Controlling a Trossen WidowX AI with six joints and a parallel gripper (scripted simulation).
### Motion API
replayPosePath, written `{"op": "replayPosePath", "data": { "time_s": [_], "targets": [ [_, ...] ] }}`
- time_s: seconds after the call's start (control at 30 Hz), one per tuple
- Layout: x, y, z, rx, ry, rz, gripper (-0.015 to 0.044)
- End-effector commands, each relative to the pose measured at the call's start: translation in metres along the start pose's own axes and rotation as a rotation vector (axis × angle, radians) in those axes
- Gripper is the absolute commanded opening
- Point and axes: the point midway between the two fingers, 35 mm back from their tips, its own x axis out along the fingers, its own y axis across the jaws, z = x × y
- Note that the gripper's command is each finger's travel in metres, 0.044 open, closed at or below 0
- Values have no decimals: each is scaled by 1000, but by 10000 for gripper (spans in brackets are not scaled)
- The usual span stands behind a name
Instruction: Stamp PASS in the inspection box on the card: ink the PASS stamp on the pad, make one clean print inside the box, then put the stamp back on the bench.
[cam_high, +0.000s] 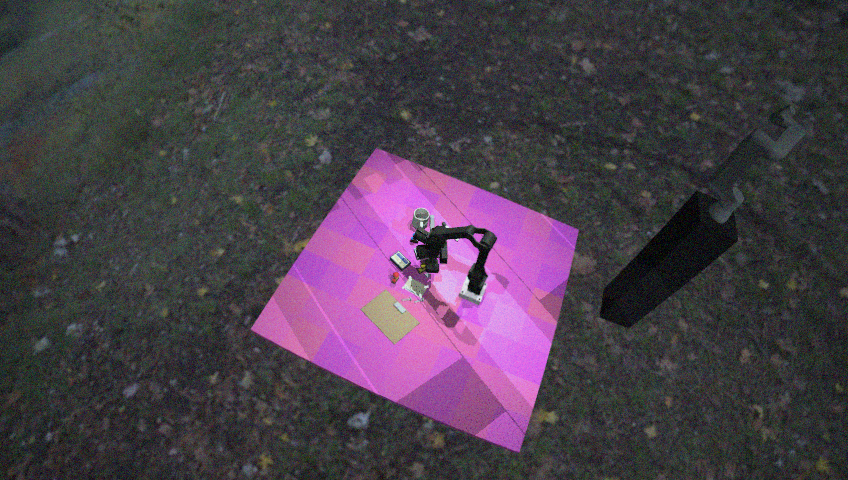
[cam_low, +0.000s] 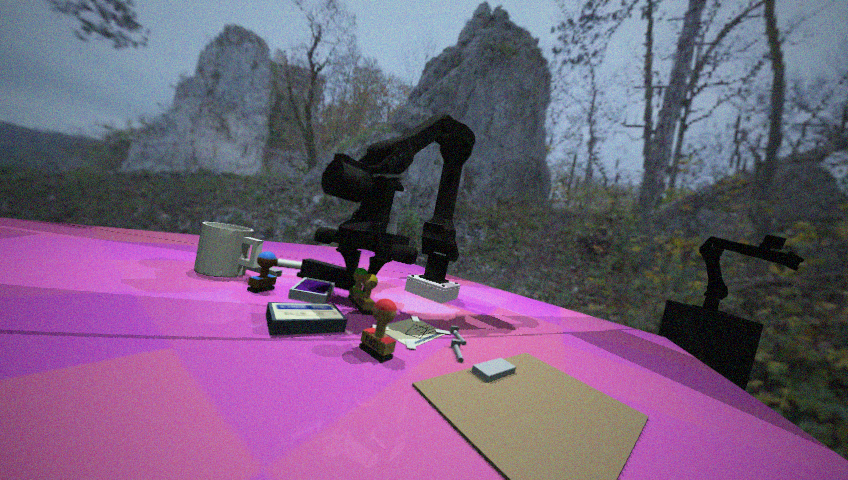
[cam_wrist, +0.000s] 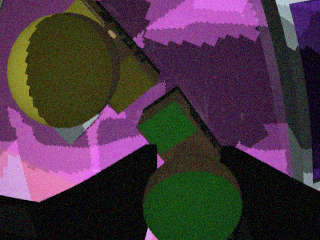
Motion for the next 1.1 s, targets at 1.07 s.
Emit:
{"op": "replayPosePath", "data": {
  "time_s": [1.07],
  "targets": [
    [-14, -1, 1, 0, -1, -3, 0]
  ]
}}
